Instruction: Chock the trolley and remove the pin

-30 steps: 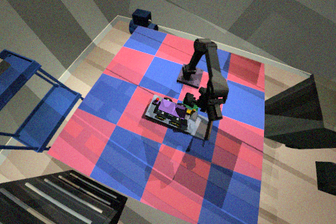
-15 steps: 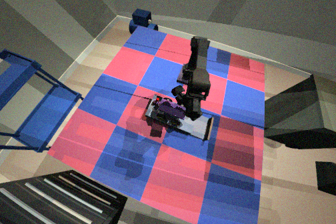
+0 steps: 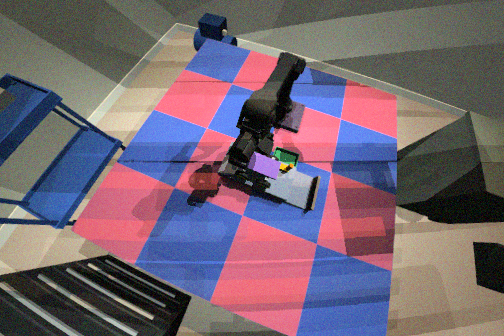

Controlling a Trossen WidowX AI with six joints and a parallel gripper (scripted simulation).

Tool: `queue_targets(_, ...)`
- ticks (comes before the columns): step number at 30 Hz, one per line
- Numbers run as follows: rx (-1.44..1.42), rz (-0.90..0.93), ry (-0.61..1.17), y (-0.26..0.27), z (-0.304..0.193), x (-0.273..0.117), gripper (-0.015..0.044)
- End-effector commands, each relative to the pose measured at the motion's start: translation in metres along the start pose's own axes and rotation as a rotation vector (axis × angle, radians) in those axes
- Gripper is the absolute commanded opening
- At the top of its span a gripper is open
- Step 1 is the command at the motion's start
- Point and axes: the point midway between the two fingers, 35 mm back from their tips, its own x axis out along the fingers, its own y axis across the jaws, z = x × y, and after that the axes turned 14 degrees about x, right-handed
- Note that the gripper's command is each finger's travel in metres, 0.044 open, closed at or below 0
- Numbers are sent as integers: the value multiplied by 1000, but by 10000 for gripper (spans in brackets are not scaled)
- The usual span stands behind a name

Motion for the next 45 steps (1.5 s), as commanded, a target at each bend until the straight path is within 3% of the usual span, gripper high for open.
queue_targets(1,58,4,15,-1,-7,0,190)
queue_targets(45,59,3,16,-3,-7,45,190)
